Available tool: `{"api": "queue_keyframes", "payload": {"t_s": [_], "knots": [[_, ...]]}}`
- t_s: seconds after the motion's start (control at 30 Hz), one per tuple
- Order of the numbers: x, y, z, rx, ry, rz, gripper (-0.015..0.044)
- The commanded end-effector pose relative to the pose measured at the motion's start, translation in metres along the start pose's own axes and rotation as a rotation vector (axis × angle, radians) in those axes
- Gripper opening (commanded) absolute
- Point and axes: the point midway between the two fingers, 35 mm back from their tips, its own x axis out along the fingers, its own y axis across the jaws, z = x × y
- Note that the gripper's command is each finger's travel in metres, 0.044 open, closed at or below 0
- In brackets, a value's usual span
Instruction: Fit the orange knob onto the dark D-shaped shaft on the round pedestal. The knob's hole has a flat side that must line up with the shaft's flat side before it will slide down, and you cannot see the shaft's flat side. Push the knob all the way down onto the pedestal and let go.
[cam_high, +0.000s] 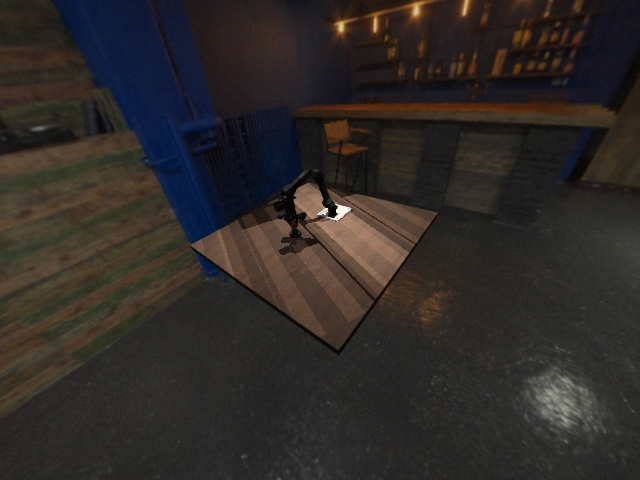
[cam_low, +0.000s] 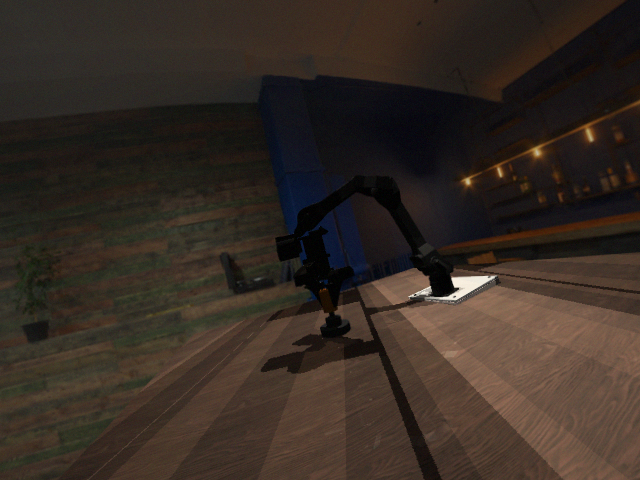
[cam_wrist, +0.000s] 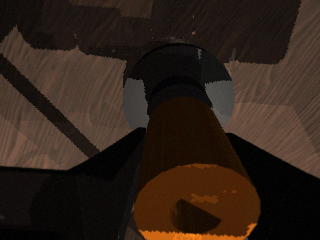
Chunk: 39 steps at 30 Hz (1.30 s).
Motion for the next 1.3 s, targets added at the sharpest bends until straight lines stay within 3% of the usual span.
{"api": "queue_keyframes", "payload": {"t_s": [0.0, 0.83, 1.07, 1.27], "knots": [[0.0007, -0.0015, 0.0035, -0.005, -0.009, -0.002, 0.0], [-0.0029, 0.0014, -0.0004, -0.005, -0.009, -0.002, 0.0], [-0.0044, 0.0023, -0.0018, -0.204, -0.009, -0.003, 0.0], [-0.0039, 0.0014, -0.0007, -0.215, -0.009, -0.003, 0.0]]}}
